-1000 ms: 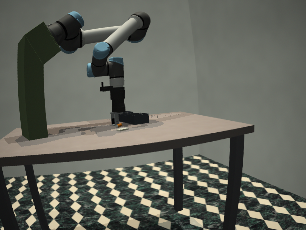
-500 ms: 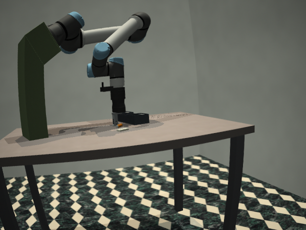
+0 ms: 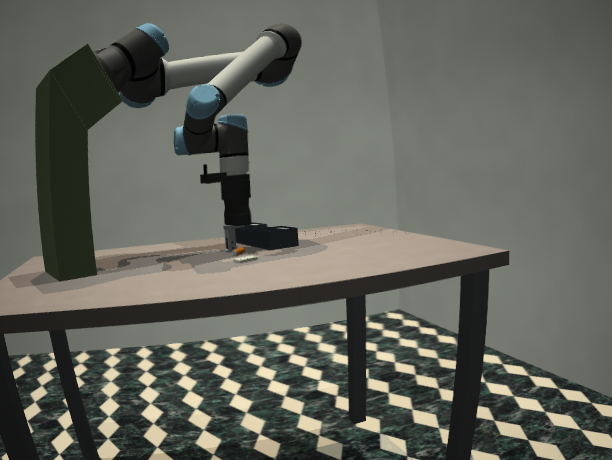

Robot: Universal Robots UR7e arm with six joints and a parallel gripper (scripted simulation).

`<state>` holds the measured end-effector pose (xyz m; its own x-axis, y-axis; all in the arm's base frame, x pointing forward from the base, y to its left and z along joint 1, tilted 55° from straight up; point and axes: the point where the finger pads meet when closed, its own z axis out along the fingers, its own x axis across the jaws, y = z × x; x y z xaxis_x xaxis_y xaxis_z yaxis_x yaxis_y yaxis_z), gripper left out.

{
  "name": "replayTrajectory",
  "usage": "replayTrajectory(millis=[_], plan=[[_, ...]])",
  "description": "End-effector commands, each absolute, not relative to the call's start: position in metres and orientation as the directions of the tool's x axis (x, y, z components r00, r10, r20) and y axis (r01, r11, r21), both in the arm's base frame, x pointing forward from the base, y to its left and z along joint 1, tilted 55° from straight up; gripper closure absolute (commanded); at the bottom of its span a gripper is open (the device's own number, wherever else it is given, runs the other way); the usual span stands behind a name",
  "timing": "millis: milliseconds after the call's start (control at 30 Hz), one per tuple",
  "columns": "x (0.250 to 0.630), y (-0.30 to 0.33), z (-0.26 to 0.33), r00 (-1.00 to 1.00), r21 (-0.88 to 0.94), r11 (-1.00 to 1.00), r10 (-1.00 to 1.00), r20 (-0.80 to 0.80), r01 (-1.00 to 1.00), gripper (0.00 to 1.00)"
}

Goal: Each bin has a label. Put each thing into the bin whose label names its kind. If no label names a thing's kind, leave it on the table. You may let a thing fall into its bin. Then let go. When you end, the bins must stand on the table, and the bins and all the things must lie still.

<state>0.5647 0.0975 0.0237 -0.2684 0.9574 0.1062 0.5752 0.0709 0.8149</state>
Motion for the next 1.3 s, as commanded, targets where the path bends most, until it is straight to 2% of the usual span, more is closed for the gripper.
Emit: replayTrajectory(millis=[0, 167, 833, 1267], plan=[[0.565, 0.097, 0.024, -0.268, 0.815, 0.071, 0.957, 0.106, 0.575, 1.0], [0.565, 0.097, 0.024, -0.268, 0.815, 0.071, 0.957, 0.106, 0.575, 1.0], [0.518, 0.081, 0.058, -0.268, 0.815, 0.071, 0.958, 0.106, 0.575, 1.0], [0.518, 0.081, 0.058, -0.268, 0.815, 0.071, 0.958, 0.106, 0.575, 1.0]])
